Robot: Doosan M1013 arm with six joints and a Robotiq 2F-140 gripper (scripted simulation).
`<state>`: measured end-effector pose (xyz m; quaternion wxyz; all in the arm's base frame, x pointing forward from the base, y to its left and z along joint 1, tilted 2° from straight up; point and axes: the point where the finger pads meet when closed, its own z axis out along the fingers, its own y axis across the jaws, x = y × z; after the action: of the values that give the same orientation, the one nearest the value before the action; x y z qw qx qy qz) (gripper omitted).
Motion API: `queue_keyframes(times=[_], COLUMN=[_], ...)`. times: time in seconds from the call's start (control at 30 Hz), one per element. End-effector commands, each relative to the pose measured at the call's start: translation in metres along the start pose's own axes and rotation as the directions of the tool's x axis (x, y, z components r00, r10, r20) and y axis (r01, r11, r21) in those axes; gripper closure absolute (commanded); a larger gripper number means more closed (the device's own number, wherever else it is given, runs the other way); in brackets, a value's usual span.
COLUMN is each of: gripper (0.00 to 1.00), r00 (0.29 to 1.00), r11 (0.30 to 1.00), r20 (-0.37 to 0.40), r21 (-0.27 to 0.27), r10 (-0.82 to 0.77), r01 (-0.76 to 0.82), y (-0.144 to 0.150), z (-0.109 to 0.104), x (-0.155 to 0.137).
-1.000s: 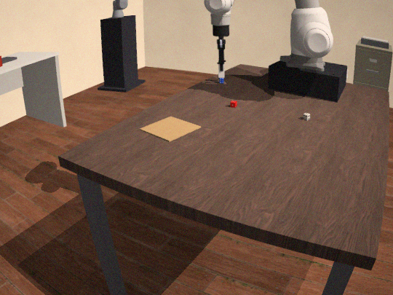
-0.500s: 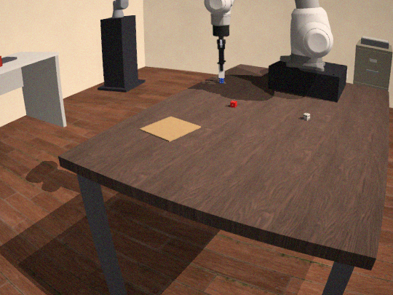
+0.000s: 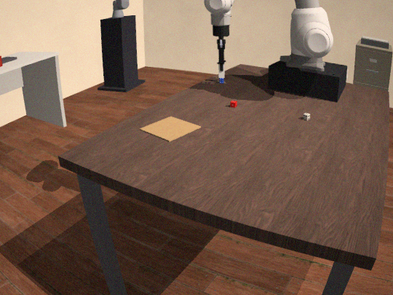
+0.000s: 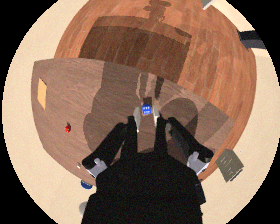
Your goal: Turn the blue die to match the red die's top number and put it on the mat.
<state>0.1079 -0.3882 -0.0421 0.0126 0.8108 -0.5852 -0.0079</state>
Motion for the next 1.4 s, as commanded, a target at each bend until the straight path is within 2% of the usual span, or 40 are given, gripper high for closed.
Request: queue_keyframes(times=[0.0,0.3,0.93,1.37], gripper=[0.71,0.71,0.71,0.71], r00=[1.0,1.0,1.0,1.0], r11=[1.0,1.0,1.0,1.0], r20=[-0.002,-0.002,-0.002,-0.002], r21=[0.0,0.0,0.0,0.0], r10=[-0.002,-0.002,-0.002,-0.002], r01=[0.002,0.002,0.002,0.002], y=[0.001,0.001,0.001,0.001], z=[0.001,0.004,0.026,0.027], x=[-0.001,-0.001,-0.001,-0.001])
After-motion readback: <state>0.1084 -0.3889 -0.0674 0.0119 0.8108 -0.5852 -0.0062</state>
